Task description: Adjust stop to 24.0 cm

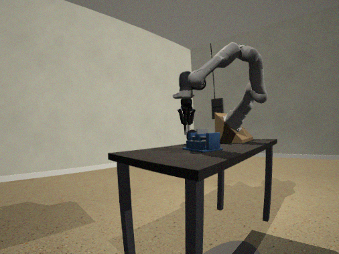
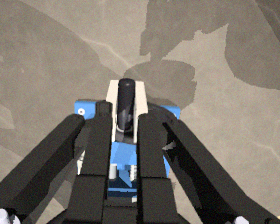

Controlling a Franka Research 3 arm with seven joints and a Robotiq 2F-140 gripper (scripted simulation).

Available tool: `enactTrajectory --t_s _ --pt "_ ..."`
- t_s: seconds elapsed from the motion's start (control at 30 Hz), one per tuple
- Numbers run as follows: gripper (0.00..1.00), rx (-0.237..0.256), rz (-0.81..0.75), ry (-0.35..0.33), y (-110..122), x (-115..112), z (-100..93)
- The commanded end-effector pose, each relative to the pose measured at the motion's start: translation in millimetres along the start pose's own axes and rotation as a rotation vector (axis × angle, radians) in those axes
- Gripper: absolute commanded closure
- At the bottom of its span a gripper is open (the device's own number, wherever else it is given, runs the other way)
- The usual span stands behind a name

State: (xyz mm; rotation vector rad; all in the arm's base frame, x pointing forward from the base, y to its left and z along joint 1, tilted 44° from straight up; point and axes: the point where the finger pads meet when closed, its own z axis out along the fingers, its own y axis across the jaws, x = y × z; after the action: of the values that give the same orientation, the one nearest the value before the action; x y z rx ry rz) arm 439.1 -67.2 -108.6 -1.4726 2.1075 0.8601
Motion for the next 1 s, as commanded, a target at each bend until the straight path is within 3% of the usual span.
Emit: enactTrajectory --t_s 0.0,0.97 --pt "0.96 0.000 0.003 0.003 -1.5 0.7 1.9" --pt "0.96 0.000 0.003 0.003 -11.3 0.8 12.6"
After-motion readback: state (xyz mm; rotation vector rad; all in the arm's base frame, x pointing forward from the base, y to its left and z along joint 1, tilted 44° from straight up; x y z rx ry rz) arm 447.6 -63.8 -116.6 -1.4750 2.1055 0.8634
